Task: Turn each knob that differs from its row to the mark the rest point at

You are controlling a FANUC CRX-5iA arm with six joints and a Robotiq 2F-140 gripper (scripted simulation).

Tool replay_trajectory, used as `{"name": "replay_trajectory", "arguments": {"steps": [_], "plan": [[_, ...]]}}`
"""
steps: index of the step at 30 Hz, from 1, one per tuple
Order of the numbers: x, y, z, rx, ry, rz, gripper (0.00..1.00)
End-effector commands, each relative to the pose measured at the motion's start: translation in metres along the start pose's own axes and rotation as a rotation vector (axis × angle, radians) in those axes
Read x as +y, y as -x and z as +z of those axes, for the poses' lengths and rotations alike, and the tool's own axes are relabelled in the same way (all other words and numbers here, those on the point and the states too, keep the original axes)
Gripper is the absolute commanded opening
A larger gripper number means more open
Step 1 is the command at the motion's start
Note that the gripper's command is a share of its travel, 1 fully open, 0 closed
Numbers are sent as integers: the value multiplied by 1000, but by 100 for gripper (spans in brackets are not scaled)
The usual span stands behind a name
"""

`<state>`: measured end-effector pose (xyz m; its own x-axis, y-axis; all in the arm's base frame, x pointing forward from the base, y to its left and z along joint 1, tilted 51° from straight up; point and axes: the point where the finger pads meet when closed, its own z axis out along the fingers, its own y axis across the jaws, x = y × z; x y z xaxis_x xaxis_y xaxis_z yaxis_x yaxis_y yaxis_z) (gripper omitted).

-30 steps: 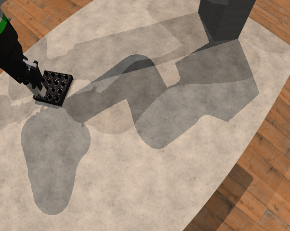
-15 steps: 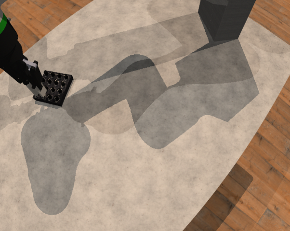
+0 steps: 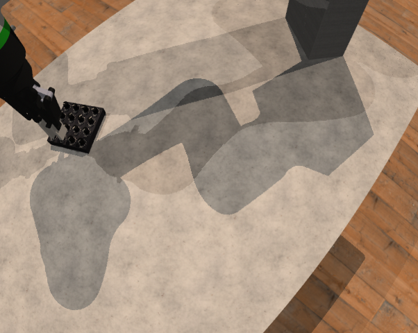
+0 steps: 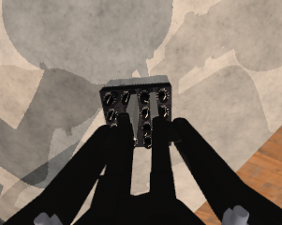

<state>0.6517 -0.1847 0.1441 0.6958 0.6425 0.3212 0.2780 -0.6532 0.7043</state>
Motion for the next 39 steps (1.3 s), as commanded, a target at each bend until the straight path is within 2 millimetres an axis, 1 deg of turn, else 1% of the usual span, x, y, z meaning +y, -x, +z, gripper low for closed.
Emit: {"name": "replay_trajectory", "arguments": {"steps": [1,25,39], "plan": [[0,0,0,0,0,0,12],[0,0,13,0,0,0,12],[0,0,14,0,0,0,12]]}}
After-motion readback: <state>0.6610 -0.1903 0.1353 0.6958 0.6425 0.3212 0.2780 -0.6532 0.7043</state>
